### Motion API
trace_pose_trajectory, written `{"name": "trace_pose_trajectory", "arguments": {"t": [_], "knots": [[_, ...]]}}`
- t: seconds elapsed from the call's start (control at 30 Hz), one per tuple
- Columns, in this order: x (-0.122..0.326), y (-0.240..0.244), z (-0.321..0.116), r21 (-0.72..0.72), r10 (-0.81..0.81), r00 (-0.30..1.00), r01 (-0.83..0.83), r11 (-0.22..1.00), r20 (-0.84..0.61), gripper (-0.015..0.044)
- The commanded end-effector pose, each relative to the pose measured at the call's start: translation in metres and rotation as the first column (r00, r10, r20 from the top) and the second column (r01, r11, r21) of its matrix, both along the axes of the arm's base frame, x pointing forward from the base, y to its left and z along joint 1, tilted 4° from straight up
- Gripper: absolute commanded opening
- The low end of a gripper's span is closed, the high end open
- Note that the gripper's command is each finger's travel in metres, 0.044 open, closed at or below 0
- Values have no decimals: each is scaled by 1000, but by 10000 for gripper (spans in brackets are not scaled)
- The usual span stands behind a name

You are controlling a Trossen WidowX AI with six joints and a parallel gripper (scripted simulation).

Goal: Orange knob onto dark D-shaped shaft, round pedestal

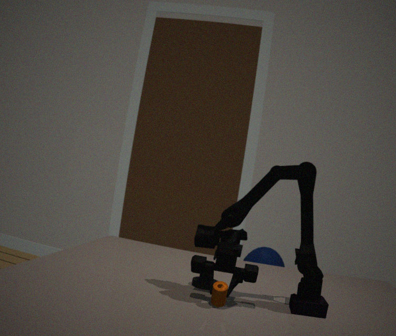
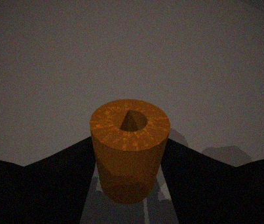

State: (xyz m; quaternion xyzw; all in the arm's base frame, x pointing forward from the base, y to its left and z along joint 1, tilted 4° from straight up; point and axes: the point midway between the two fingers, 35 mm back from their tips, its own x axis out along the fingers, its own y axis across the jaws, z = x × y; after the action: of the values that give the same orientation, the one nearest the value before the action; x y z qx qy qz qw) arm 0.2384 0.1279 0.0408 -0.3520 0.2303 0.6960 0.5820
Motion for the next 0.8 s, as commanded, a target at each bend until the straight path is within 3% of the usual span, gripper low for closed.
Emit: {"name": "trace_pose_trajectory", "arguments": {"t": [0.0,0.2,0.37,0.47,0.77], "knots": [[1,-5,-2,78,7,1000,-6,997,-19,179],[2,-11,-5,177,20,999,-12,984,-40,179],[2,-10,-3,126,13,999,-9,992,-29,179],[2,-9,-3,142,15,999,-10,990,-31,258],[2,-9,-3,142,15,999,-10,990,-31,260]]}}
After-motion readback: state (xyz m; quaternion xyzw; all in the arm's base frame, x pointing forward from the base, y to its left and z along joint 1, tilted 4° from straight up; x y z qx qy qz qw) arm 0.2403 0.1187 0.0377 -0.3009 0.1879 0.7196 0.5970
